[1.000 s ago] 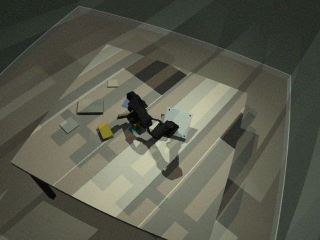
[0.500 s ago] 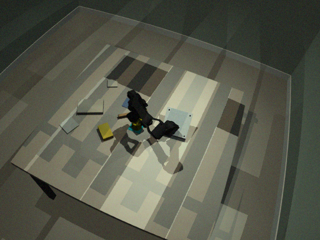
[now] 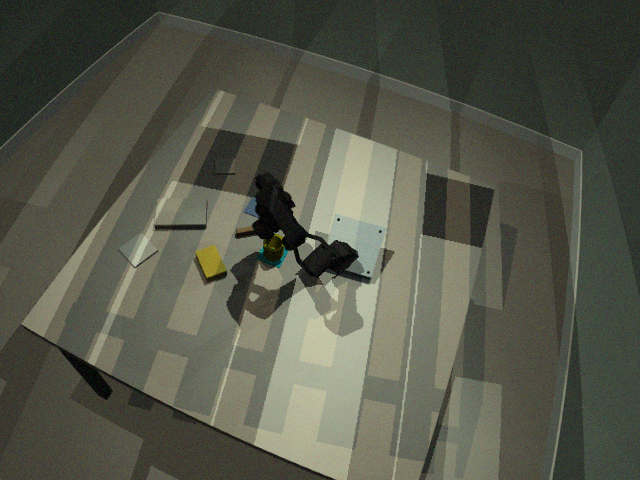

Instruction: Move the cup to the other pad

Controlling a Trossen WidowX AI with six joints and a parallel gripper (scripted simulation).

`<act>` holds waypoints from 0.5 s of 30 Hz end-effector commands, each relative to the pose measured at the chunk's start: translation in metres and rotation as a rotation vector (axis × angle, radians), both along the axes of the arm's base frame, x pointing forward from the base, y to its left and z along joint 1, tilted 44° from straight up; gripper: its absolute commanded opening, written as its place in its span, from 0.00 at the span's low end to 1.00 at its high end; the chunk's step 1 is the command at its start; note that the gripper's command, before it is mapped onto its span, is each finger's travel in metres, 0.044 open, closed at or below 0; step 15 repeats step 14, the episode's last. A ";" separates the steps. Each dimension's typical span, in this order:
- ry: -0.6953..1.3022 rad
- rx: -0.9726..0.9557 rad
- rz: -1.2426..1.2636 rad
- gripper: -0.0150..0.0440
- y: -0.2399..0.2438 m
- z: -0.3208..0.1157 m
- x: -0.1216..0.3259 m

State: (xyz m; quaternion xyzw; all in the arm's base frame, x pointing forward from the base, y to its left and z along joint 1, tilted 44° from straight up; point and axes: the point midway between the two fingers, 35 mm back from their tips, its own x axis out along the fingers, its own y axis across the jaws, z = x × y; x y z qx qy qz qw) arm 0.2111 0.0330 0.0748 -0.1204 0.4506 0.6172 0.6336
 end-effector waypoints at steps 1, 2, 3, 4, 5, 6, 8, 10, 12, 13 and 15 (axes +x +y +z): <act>-0.002 -0.003 0.002 1.00 -0.009 0.009 0.003; -0.002 -0.003 0.002 1.00 -0.011 0.011 0.003; -0.002 -0.003 0.003 1.00 -0.013 0.014 0.004; -0.002 -0.003 0.003 1.00 -0.016 0.016 0.005; -0.002 -0.003 0.003 1.00 -0.018 0.019 0.005; -0.002 -0.003 0.003 1.00 -0.020 0.021 0.006; -0.002 -0.002 0.004 1.00 -0.023 0.025 0.007; -0.002 -0.002 0.004 1.00 -0.025 0.027 0.007; -0.003 -0.001 0.000 1.00 -0.022 0.025 0.007; -0.003 -0.001 0.000 1.00 -0.022 0.025 0.007; -0.003 -0.001 0.000 1.00 -0.022 0.025 0.007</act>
